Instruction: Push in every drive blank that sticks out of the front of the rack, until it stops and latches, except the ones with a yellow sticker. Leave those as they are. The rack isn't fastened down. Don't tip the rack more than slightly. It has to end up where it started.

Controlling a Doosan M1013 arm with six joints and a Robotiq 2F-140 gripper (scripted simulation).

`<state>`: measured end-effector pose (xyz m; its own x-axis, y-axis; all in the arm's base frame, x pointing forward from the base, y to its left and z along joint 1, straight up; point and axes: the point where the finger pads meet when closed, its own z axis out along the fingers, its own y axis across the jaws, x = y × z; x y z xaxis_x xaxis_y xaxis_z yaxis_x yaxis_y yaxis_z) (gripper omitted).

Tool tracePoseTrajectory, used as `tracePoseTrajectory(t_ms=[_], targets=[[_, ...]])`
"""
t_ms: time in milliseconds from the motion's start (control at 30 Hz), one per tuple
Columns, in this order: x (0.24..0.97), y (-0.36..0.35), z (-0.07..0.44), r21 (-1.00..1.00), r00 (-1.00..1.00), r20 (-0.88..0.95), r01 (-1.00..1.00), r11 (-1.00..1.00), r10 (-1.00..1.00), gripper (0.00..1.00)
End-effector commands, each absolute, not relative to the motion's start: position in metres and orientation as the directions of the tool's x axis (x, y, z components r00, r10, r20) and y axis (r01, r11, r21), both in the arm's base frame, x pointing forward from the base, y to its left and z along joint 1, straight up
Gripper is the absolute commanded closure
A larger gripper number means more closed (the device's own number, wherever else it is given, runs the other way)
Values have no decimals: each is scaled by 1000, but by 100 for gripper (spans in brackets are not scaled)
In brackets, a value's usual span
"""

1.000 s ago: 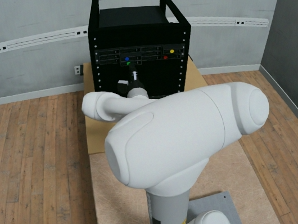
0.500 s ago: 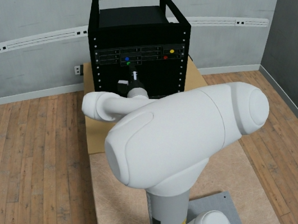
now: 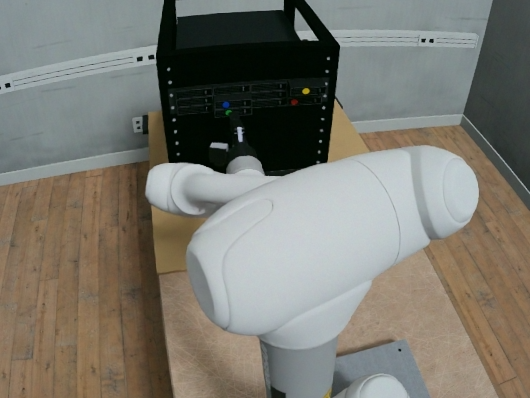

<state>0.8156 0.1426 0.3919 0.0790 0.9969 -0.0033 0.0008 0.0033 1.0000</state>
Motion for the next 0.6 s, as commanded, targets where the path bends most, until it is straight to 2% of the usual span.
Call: tracePoseTrajectory(t_ms=[0,567], targets=[[820,142,392,1000,79,-1,1,1,997,90],[830,142,392,1000,79,-1,1,1,997,90]])
